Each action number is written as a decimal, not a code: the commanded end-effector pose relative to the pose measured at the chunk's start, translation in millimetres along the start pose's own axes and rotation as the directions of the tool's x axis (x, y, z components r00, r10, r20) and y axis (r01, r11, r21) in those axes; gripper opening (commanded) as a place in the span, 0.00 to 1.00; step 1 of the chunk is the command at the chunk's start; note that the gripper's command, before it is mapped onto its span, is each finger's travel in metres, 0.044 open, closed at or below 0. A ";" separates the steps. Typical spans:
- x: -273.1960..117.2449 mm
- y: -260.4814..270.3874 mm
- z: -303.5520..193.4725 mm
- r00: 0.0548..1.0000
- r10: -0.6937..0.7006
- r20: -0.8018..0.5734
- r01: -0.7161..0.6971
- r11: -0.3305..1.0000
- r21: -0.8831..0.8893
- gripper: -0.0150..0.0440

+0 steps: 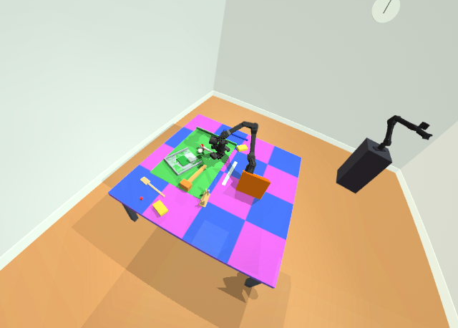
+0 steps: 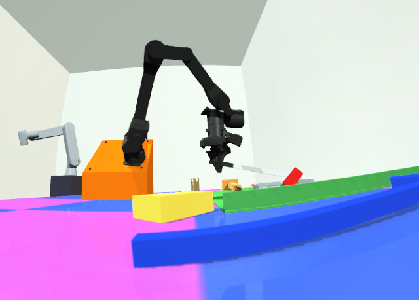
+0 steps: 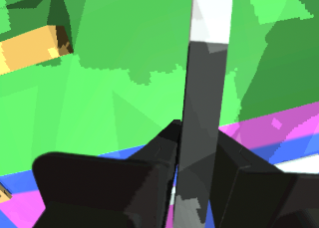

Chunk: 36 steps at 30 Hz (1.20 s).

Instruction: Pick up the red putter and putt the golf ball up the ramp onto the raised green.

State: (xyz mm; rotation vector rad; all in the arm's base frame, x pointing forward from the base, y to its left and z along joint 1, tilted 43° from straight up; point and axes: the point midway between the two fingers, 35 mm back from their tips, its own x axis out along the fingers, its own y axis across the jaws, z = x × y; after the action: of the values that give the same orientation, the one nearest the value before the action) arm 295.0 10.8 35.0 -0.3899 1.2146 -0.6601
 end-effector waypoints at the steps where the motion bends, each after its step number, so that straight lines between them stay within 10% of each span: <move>1: -0.1 17.9 -2.8 1.000 -0.004 0.005 0.004 1.000 0.012 0.25; 36: -53.4 20.0 -3.7 1.000 -0.003 0.003 0.003 1.000 0.001 0.25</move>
State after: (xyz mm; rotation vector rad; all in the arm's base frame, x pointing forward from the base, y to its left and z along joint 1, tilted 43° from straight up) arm 285.7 60.8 61.1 -0.3899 1.2113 -0.6652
